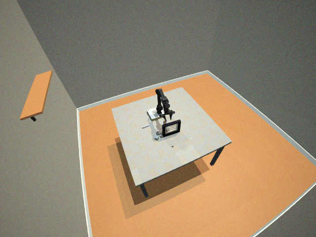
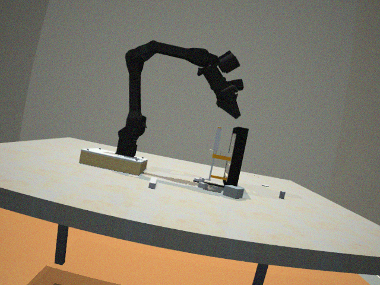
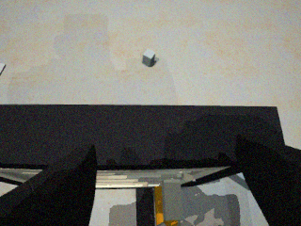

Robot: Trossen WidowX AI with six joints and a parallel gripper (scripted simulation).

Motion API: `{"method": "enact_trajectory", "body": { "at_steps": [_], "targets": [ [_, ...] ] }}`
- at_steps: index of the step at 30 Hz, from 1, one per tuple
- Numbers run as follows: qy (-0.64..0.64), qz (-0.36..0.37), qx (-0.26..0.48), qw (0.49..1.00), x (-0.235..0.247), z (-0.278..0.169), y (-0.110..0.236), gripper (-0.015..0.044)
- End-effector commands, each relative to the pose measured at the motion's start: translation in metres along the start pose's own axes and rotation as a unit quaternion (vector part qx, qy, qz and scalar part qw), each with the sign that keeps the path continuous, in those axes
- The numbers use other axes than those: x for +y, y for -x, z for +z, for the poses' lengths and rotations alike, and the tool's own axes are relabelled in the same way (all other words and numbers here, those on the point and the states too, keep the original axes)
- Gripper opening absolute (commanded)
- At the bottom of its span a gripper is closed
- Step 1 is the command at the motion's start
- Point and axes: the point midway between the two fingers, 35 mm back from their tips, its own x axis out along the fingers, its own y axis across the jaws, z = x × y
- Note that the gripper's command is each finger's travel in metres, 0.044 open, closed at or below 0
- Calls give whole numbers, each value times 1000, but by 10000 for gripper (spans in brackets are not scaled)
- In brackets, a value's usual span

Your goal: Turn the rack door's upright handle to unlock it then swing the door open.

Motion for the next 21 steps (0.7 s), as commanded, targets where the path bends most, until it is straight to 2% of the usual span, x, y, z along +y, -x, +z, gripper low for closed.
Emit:
{"method": "enact_trajectory", "body": {
  "at_steps": [1,21],
  "targets": [
    [0,2,41,999,-4,-4,-3,288],
    [-18,25,257,966,-23,-35,3,288]
  ]
}}
